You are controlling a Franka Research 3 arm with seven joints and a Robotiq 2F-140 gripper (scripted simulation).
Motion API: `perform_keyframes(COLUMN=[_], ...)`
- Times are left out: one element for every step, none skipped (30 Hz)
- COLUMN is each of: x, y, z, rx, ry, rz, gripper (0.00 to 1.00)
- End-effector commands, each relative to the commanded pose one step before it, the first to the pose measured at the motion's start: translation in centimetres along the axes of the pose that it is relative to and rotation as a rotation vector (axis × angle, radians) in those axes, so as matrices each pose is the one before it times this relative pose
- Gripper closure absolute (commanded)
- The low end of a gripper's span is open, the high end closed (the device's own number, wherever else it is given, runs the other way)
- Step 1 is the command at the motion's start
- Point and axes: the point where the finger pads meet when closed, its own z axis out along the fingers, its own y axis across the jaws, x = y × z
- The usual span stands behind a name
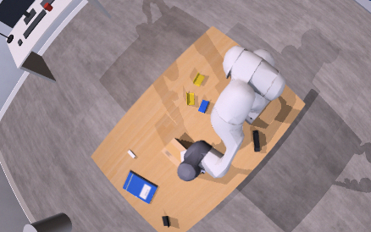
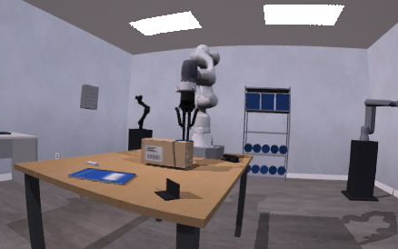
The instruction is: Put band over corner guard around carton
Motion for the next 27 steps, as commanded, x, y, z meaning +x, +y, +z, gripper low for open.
perform_keyframes(x=[-0.086,0.000,0.000,0.000,0.000,0.000,0.000,0.000,0.000,0.000,0.000,0.000,0.000,0.000,0.000,0.000,0.000,0.000,0.000,0.000,0.000,0.000,0.000,0.000,0.000,0.000,0.000], y=[0.002,0.000,0.000,0.000,0.000,0.000,0.000,0.000,0.000,0.000,0.000,0.000,0.000,0.000,0.000,0.000,0.000,0.000,0.000,0.000,0.000,0.000,0.000,0.000,0.001,0.000,0.000], z=[0.000,-0.010,-0.013,0.000,0.000,-0.017,-0.021,-0.025,-0.030,-0.034,-0.039,-0.043,-0.048,-0.052,-0.056,-0.061,-0.065,-0.070,-0.073,-0.077,0.000,0.000,-0.080,-0.082,-0.085,-0.088,-0.090], rx=[0.00093,0.00000,0.00000,0.00000,0.00000,0.00000,0.00000,0.00000,0.00000,0.00000,0.00000,0.00000,0.00000,0.00000,0.00000,-0.00001,0.00000,0.00001,0.00000,0.00000,0.00000,0.00000,0.00000,0.00000,-0.00001,0.00001,0.00001], ry=[-0.00224,0.00000,0.00000,0.00000,0.00000,0.00000,0.00000,0.00000,0.00000,0.00000,0.00000,0.00000,0.00000,0.00000,0.00000,0.00000,0.00000,0.00000,0.00000,0.00000,0.00000,0.00000,0.00000,0.00000,0.00000,0.00000,0.00000], rz=[0.00291,0.00000,0.00000,0.00000,0.00000,0.00000,0.00000,0.00000,0.00000,0.00000,0.00000,0.00000,0.00000,0.00000,0.00000,0.00000,0.00000,0.00000,0.00000,0.00000,0.00000,0.00000,0.00000,0.00000,0.00000,0.00000,0.00000], gripper=[0.82,0.82,0.82,0.82,0.82,0.82,0.82,0.82,0.82,0.82,0.82,0.82,0.82,0.82,0.82,0.82,0.82,0.82,0.82,0.82,0.82,0.82,0.82,0.82,0.82,0.82,0.82])
